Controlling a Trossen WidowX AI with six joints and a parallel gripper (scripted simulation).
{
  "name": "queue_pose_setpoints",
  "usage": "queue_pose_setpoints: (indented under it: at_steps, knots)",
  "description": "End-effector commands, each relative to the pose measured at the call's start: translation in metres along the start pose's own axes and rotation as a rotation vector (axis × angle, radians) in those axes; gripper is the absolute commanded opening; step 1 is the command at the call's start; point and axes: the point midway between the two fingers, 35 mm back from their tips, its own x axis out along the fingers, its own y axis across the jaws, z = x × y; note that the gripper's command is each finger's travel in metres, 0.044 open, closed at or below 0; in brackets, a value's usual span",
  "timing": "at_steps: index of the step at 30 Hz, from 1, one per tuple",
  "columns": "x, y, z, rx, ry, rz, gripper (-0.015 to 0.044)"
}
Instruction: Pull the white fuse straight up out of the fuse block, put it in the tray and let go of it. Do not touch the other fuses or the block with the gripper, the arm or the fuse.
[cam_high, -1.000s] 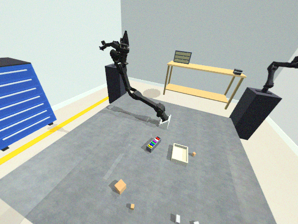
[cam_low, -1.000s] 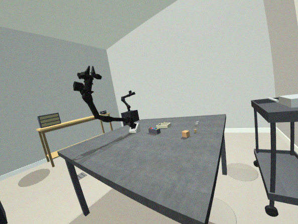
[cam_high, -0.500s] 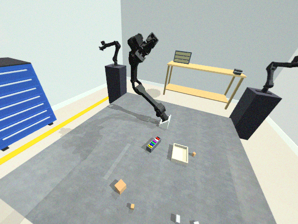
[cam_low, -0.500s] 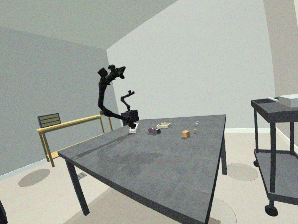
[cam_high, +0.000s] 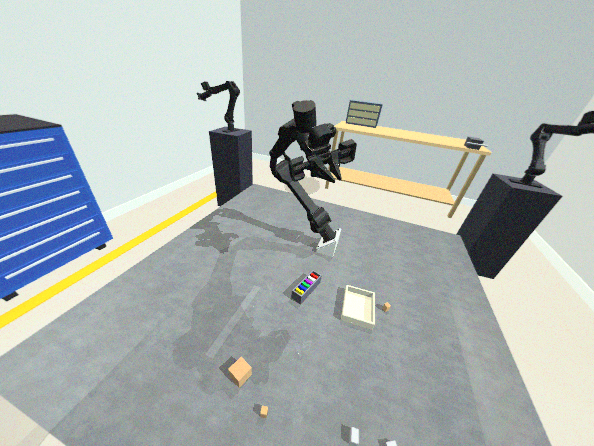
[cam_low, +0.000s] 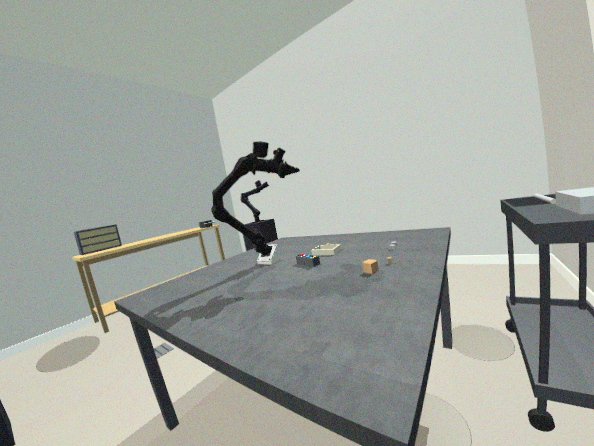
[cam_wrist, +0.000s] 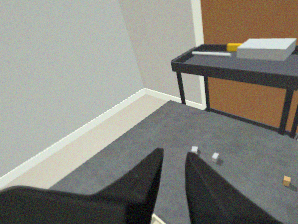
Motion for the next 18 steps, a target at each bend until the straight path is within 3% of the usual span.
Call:
queue_pose_setpoints:
  at_steps: [1,10,18]
  knots:
    - [0.034,-0.016,-0.039,-0.092,0.162,-0.067,0.0069]
    - [0.091,-0.062,-0.170,-0.362,0.669,-0.133,0.0069]
    - [0.088,-0.091,-0.293,-0.615,1.156,0.014,0.0069]
